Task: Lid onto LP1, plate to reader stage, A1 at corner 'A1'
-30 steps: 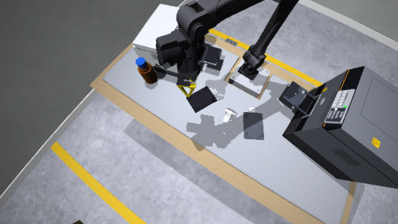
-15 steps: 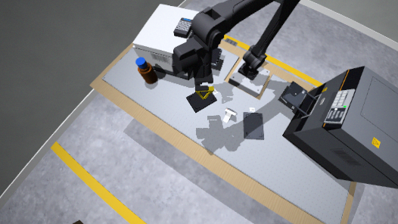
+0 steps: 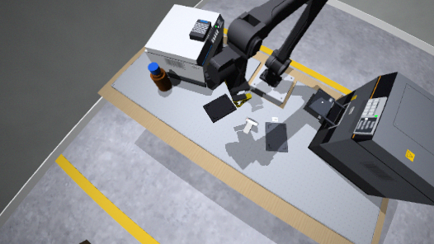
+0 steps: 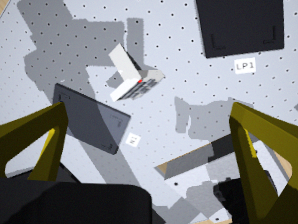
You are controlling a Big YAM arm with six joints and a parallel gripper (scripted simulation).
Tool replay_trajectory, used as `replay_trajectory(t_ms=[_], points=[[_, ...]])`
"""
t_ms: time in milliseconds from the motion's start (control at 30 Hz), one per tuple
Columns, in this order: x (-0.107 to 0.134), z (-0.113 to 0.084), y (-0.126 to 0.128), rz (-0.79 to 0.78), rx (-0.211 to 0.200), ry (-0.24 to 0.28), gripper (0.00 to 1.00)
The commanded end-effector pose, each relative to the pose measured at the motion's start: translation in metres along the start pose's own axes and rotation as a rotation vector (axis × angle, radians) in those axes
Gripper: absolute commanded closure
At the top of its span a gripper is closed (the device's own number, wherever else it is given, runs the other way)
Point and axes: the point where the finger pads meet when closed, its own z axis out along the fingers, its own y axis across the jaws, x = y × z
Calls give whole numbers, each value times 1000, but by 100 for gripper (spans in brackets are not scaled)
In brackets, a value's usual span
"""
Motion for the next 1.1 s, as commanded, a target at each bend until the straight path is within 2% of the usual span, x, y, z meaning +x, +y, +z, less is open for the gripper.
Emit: replay_trajectory(t_ms=[0,100,267,400,567,667,833,933,1067], points=[[17,-15,4,-130,4,-20,0],[22,-14,4,-128,1,-21,0],[42,-1,2,-269,54,26,0],[58,-2,3,-236,40,7,0],[77,-4,1,-396,78,15,0],[81,-2,0,-396,77,18,0],[101,9,-6,-536,123,59,0],[113,8,-8,-515,112,42,0],[126,7,-12,-637,142,49,0]])
